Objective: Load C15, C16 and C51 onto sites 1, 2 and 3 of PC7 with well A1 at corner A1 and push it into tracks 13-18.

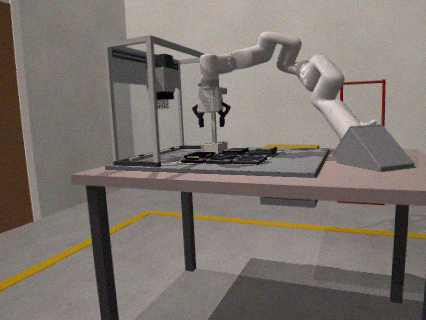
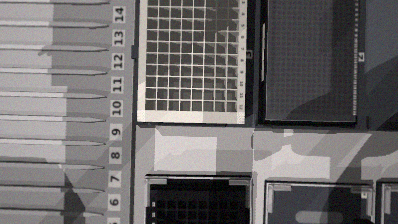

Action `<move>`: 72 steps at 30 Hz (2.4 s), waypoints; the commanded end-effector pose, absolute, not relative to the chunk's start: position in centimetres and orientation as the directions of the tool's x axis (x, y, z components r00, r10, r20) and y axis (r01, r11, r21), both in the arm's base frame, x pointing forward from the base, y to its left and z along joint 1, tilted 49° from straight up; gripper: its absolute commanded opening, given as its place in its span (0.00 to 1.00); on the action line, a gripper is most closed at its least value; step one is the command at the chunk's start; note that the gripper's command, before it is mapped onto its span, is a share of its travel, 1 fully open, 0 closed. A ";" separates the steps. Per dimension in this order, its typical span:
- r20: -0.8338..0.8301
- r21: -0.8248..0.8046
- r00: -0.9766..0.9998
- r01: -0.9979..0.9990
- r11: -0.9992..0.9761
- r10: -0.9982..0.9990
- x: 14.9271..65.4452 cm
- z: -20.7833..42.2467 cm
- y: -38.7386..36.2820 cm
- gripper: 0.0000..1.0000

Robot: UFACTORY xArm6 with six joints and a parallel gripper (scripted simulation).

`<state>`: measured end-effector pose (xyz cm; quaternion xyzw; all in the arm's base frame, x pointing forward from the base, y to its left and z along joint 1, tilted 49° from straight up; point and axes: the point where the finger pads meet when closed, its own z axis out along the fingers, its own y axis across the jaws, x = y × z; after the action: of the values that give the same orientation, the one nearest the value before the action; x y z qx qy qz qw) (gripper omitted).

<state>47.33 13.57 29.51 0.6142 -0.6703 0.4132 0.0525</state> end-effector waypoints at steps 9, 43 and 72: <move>0.578 -0.490 -0.240 -0.867 -0.096 -0.780 51.0 27.9 18.0 1.00; 0.578 -0.490 -0.240 -0.866 -0.096 -0.780 52.9 26.0 17.4 1.00; 0.578 -0.490 -0.240 -0.866 -0.097 -0.780 54.7 23.2 14.8 1.00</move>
<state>54.48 14.97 23.41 0.6142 -0.6702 0.4130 0.0539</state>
